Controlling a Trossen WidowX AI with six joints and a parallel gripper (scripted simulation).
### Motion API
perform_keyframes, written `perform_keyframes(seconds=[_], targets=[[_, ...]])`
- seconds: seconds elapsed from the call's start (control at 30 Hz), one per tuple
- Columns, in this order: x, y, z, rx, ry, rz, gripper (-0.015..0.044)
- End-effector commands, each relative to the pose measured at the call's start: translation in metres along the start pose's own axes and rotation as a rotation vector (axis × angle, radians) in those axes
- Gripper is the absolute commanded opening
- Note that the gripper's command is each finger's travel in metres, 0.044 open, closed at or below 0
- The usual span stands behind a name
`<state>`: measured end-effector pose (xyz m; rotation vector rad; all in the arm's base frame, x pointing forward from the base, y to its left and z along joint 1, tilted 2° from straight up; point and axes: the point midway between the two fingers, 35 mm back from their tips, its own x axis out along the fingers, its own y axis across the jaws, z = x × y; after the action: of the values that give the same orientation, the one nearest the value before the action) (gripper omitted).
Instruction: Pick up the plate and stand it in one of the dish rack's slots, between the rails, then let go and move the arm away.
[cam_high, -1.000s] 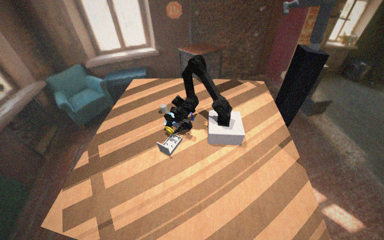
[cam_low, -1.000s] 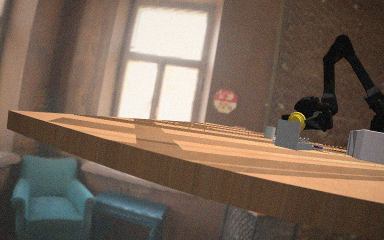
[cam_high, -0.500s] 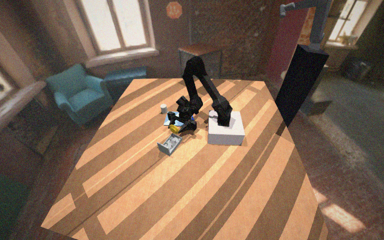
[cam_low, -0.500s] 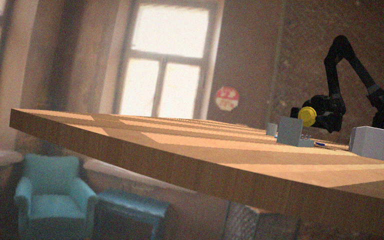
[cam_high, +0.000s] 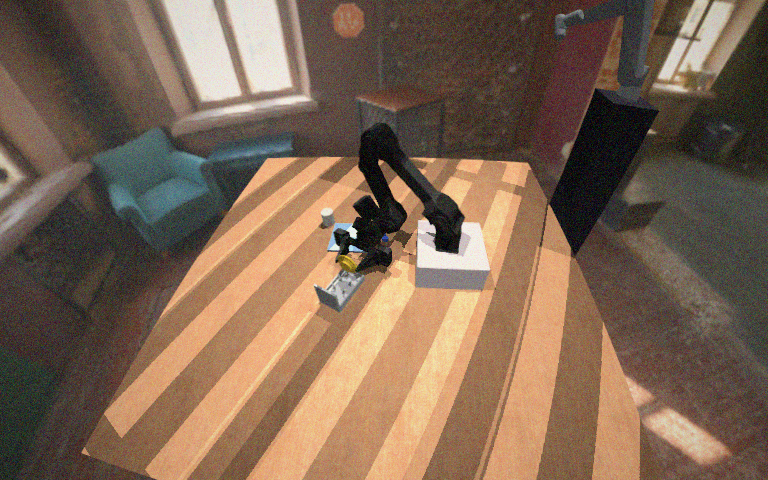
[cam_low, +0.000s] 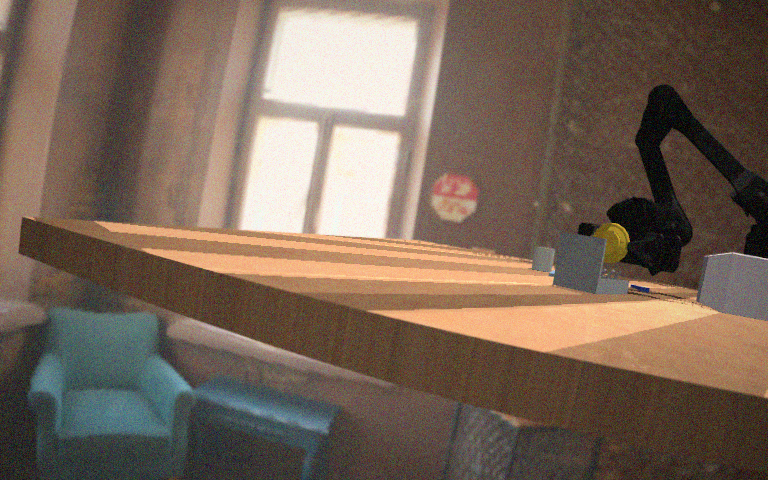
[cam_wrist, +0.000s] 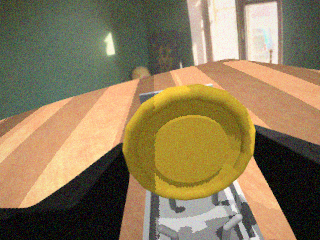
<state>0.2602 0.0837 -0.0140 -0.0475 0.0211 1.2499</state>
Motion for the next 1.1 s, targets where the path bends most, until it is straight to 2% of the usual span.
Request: perform_keyframes(seconds=[0.0,0.4,0.87,1.07], targets=[[0.003,-0.002,-0.005,-0.005,0.003,-0.001,0.0],[0.006,-0.001,-0.029,-0.003,0.002,0.001,0.0],[0.006,0.001,-0.026,0.014,0.002,0.003,0.0],[0.006,0.001,-0.026,0.01,0.002,0.002,0.0157]])
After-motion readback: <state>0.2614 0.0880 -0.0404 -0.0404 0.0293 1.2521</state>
